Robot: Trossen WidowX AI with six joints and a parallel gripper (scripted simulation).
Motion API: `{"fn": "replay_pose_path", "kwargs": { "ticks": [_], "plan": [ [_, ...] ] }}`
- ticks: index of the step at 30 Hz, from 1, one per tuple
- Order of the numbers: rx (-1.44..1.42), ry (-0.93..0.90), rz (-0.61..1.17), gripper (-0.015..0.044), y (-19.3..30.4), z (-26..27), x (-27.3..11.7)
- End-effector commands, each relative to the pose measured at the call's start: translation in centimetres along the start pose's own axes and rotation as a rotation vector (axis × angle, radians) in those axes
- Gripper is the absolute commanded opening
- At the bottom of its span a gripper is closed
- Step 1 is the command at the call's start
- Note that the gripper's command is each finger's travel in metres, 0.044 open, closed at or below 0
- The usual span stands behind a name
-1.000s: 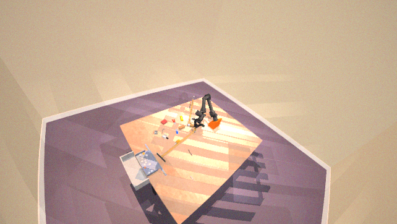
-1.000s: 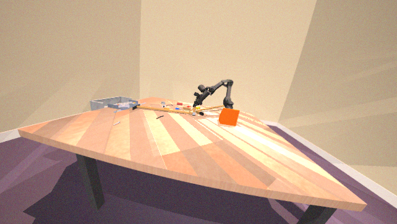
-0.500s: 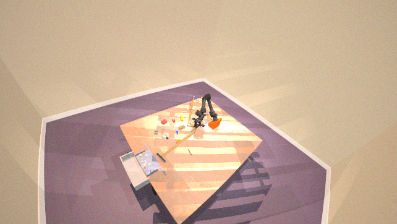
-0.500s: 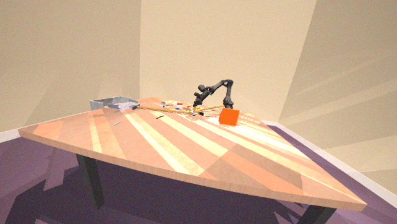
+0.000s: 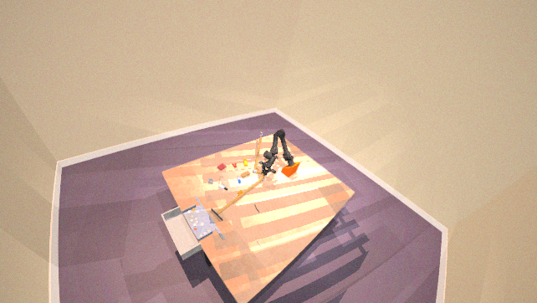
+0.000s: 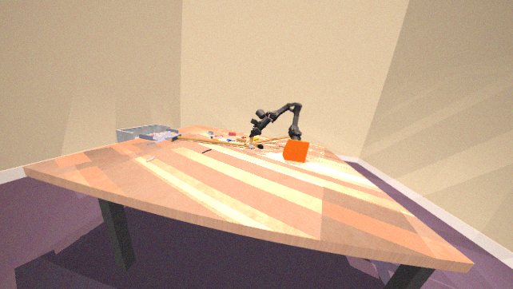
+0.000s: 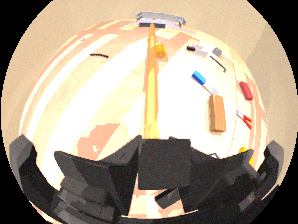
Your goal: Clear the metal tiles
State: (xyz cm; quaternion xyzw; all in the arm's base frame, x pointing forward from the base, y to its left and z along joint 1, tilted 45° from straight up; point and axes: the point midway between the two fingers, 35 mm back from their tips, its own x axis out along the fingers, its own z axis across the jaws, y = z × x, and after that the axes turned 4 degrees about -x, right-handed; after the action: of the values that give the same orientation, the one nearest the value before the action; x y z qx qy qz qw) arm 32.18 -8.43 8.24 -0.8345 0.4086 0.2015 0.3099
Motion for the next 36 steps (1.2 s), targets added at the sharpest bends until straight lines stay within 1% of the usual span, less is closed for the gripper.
{"fn": "replay_pose_path", "kwargs": {
  "ticks": [1,27,36],
  "plan": [
    [0.022,0.018,-0.001,0.0000,-0.1,-1.1,0.0],
    [0.085,0.071,0.002,0.0000,0.3,-4.1,-0.3],
    [0.113,0.095,0.004,0.0000,0.4,-3.5,-0.4]
  ]
}}
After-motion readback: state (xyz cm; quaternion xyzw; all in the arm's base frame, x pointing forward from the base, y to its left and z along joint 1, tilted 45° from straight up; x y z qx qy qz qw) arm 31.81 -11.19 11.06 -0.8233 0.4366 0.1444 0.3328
